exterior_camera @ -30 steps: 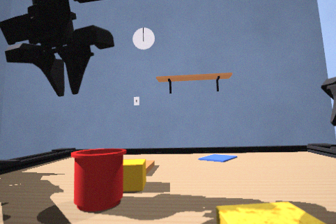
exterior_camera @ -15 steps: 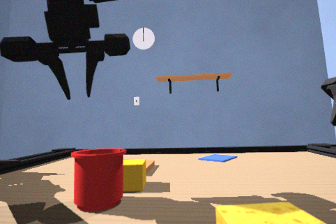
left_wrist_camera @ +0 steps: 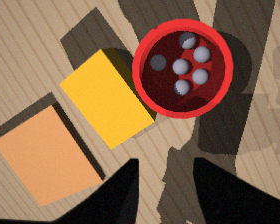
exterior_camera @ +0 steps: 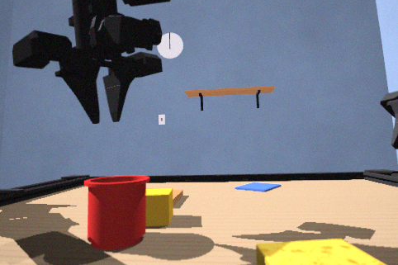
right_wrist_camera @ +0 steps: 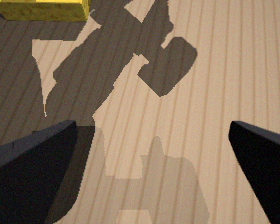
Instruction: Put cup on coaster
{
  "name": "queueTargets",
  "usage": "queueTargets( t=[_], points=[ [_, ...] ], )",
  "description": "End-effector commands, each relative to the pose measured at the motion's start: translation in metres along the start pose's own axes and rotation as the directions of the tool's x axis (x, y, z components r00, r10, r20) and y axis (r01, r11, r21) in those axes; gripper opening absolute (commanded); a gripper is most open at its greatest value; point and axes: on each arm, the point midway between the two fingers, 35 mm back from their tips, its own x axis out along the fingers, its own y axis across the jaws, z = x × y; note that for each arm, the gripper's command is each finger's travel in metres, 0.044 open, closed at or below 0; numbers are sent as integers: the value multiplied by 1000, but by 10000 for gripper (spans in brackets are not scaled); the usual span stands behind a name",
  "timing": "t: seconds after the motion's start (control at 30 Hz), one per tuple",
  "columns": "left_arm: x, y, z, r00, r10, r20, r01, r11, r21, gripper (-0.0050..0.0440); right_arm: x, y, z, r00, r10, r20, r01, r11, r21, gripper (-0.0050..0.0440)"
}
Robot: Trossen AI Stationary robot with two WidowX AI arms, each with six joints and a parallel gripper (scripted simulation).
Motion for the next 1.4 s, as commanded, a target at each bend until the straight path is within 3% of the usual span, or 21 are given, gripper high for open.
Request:
queueTargets(
  t=[0.0, 0.23, 0.3, 0.5, 0.8, 0.87, 0.9, 1.27, 1.37],
  points=[
    [4, 1, 10, 1000, -10, 4, 11, 980, -201, 135, 0, 0, 0, 1000, -1, 0, 1, 1000, -2, 400],
    [11, 2, 23, 999, -35, 6, 34, 876, -482, 135, 0, 0, 0, 1000, -2, 0, 2, 1000, -2, 400],
    [11, 2, 23, 999, -35, 6, 34, 876, -482, 135, 0, 0, 0, 1000, -2, 0, 2, 1000, -2, 400],
    [19, 2, 35, 998, -61, 8, 48, 683, -729, 135, 0, 0, 0, 1000, -2, 0, 2, 1000, -3, 400],
    [30, 2, 50, 995, -95, 9, 42, 354, -934, 135, 0, 0, 0, 1000, -2, 0, 2, 1000, -3, 400],
    [30, 2, 50, 995, -95, 9, 42, 354, -934, 135, 0, 0, 0, 1000, -2, 0, 2, 1000, -3, 400],
    [31, 1, 51, 995, -99, 10, 36, 263, -964, 135, 0, 0, 0, 1000, -2, 0, 2, 1000, -3, 400],
    [45, 0, 68, 989, -144, 15, -15, -210, -978, 135, 0, 0, 0, 1000, 1, 1, -1, 1000, 3, 400],
    [46, 0, 69, 989, -147, 16, -23, -255, -967, 135, 0, 0, 0, 1000, 1, 1, -1, 1000, 4, 400]
  ],
)
